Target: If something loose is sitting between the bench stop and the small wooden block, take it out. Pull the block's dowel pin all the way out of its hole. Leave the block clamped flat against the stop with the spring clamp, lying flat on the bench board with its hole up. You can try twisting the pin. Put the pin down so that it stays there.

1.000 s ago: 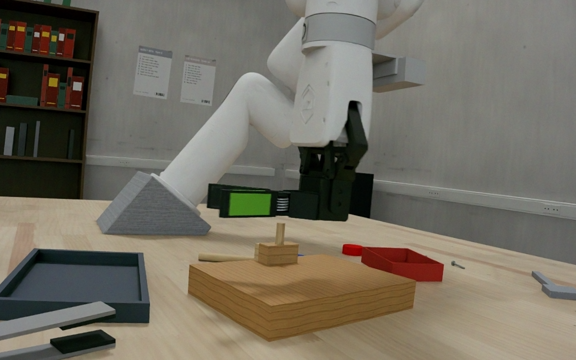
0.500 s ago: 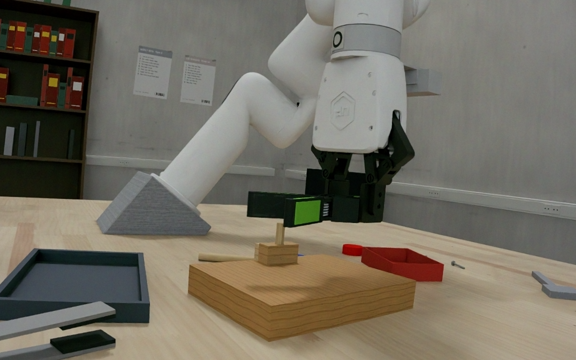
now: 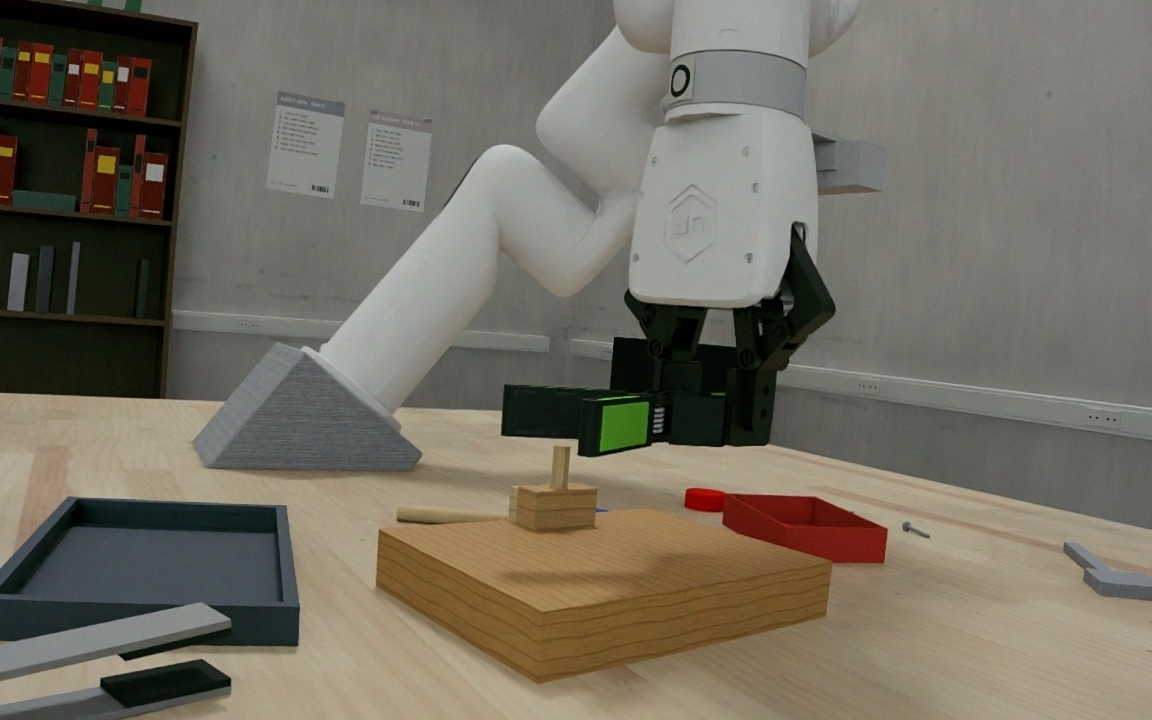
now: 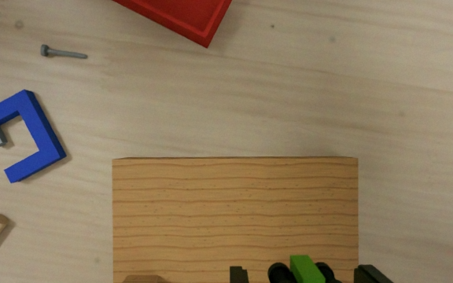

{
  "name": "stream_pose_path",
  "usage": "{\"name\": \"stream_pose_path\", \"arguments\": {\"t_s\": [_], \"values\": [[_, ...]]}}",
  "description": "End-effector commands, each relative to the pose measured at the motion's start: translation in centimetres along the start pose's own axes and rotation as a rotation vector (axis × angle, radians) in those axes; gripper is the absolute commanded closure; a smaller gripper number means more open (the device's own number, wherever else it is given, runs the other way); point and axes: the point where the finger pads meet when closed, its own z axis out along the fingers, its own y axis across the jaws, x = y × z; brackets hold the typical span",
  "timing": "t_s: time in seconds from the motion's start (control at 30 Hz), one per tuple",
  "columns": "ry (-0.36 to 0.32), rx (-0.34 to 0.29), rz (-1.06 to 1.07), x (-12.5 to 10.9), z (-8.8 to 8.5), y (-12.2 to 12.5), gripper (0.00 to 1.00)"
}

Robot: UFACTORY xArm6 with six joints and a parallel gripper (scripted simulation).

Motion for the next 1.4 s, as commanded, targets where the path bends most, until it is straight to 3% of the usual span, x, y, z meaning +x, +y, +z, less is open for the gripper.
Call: {"name": "stream_pose_path", "arguments": {"t_s": [0.0, 0.83, 1.37], "values": [[-0.002, -0.004, -0.001, 0.0, -0.1, 0.1, 1.0], [-0.002, -0.004, -0.002, 0.0, 1.1, 0.1, 1.0], [-0.002, -0.004, -0.002, 0.0, 2.9, 0.1, 1.0]]}}
